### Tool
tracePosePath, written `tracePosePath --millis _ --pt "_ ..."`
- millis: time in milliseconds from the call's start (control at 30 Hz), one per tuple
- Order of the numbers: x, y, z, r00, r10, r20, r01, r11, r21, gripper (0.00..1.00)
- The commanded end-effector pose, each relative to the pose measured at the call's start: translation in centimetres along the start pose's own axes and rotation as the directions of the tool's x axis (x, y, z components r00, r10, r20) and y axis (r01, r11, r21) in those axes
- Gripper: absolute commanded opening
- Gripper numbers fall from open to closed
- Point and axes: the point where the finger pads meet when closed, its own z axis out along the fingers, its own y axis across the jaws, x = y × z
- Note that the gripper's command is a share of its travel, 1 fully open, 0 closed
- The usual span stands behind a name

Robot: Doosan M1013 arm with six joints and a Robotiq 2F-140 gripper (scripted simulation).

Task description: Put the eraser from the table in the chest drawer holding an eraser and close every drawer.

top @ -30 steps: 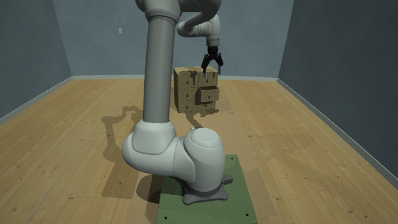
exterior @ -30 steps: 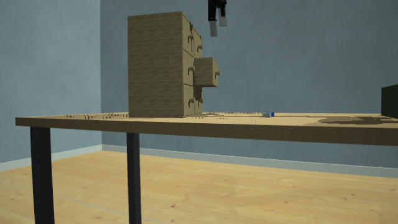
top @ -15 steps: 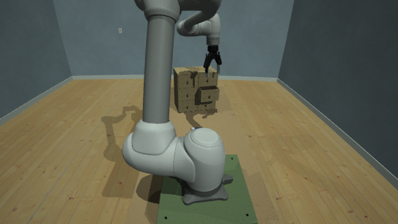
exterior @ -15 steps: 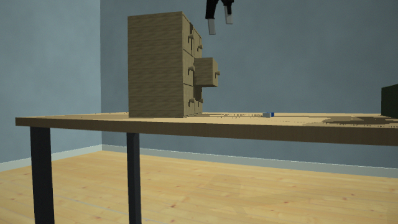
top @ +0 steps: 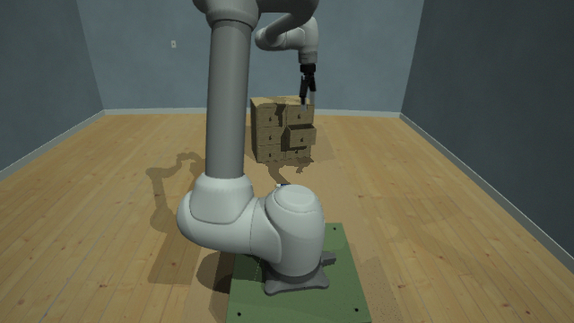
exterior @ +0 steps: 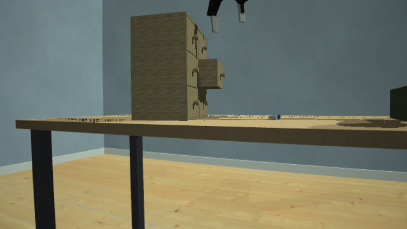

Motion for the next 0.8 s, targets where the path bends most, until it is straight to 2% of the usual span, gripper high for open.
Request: tracePosePath --millis 0,300,633,700,767 --pt "0.3 0.4 -0.4 0.991 -0.132 0.004 0.132 0.991 0.006 1.00" --pt "0.8 0.9 -1.0 0.945 -0.327 0.003 0.327 0.945 0.017 1.00" --pt "1.5 1.7 -2.0 0.804 -0.594 -0.003 0.594 0.804 0.032 1.00" --pt "1.5 1.7 -2.0 0.804 -0.594 -0.003 0.594 0.804 0.032 1.00" --pt "1.7 1.9 -2.2 0.766 -0.643 -0.005 0.643 0.765 0.035 1.00"
